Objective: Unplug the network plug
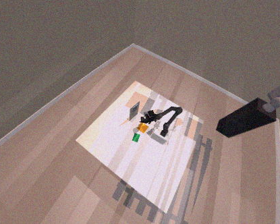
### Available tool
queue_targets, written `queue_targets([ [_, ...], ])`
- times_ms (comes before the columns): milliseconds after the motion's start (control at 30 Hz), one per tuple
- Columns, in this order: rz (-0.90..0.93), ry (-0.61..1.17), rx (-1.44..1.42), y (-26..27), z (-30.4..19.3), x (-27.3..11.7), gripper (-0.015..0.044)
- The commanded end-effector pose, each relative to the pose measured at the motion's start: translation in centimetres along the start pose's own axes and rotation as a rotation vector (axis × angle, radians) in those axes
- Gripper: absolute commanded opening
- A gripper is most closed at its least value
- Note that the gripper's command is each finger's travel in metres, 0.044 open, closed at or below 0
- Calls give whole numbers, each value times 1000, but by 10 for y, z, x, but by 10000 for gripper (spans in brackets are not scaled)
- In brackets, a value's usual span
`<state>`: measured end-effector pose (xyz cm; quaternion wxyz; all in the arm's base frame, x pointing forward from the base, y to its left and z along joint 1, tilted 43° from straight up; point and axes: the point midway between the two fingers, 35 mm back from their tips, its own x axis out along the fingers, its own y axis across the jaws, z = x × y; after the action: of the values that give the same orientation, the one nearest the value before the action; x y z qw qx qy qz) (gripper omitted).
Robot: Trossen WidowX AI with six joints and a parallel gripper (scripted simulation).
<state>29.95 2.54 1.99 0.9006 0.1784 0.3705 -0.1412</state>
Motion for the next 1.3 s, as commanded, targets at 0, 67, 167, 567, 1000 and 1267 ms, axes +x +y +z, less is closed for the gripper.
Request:
queue_targets([
  [0,-56,68,-30,-13,-7,3,0],
  [67,-87,107,-43,-21,-12,4,0],
  [167,-133,167,-62,-33,-20,4,0],
  [567,-198,260,-86,-53,-31,5,0],
  [1000,-199,261,-86,-64,-33,17,0],
  [1267,-199,262,-86,-72,-34,24,0],
])
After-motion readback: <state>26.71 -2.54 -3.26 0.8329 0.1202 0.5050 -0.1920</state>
